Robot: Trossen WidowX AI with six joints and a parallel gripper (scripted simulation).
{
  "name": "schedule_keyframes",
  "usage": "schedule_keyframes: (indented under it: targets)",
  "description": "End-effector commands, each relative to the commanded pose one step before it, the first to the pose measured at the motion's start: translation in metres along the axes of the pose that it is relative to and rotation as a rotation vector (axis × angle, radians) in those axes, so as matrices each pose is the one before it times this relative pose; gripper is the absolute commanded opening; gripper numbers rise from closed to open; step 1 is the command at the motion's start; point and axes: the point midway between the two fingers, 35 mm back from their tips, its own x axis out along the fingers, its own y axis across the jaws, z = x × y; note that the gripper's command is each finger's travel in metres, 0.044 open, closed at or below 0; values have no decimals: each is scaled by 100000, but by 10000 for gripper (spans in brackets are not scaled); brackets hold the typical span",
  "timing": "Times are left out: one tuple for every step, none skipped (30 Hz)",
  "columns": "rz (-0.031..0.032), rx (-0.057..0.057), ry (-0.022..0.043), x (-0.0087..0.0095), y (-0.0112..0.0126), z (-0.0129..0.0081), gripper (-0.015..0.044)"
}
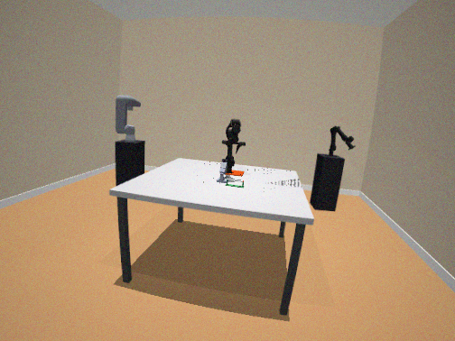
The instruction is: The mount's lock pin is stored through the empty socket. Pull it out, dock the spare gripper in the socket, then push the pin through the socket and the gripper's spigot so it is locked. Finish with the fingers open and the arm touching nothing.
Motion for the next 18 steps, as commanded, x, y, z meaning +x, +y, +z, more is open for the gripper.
schedule_keyframes:
  targets:
    - [126,-93,-768,-259,3820,-165,180]
    - [68,2,-122,-65,928,19,180]
    - [57,1,-101,-46,683,-11,180]
    - [37,1,-66,-27,414,-17,180]
    - [13,0,-23,-9,138,-8,180]
    - [0,0,0,0,0,0,180]
    - [0,0,0,0,0,0,180]
    - [0,0,0,0,0,0,180]
    - [-184,-1413,37,48,37,178,180]
    - [-548,-4240,132,151,99,536,180]
    - [-894,-7069,286,275,113,902,180]
    - [-1046,-8557,458,372,36,1096,180]
    - [-1094,-8727,687,403,-69,1053,180]
    - [-1017,-8740,809,443,-180,1035,180]
    - [-921,-8746,915,485,-289,1006,180]
    - [-816,-8752,1011,526,-392,964,180]
    - [-750,-8902,1221,554,-461,884,180]
    - [-621,-8944,1325,591,-539,818,180]
